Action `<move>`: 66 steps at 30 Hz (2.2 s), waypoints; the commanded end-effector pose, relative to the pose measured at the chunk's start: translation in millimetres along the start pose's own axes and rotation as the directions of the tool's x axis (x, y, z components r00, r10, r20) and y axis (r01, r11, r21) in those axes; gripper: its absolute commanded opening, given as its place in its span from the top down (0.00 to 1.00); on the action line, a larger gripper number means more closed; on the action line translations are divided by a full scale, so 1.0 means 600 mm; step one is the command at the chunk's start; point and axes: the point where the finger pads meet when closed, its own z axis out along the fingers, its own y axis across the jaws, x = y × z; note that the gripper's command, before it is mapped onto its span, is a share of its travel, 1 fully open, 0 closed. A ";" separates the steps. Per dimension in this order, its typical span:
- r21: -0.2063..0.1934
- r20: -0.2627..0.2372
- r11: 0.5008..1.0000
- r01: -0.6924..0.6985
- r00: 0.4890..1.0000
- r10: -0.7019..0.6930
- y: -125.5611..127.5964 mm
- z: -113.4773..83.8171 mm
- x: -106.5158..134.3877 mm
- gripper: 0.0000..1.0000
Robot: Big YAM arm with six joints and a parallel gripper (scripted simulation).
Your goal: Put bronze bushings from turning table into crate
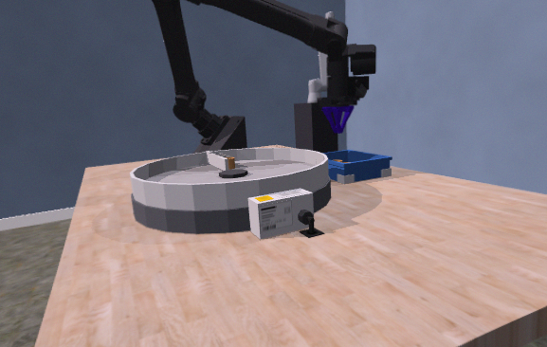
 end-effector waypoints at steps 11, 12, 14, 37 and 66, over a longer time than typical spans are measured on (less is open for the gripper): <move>0.063 0.023 0.998 -0.017 1.000 0.015 -0.022 -0.059 -0.018 0.86; 0.063 0.023 0.998 -0.017 1.000 0.015 -0.022 -0.059 -0.018 0.86; 0.063 0.023 0.998 -0.017 1.000 0.015 -0.022 -0.059 -0.018 0.86; 0.063 0.022 0.998 -0.017 1.000 0.015 -0.022 -0.059 -0.018 0.87; 0.033 0.006 0.995 0.091 0.996 -0.091 0.055 -0.016 0.294 0.87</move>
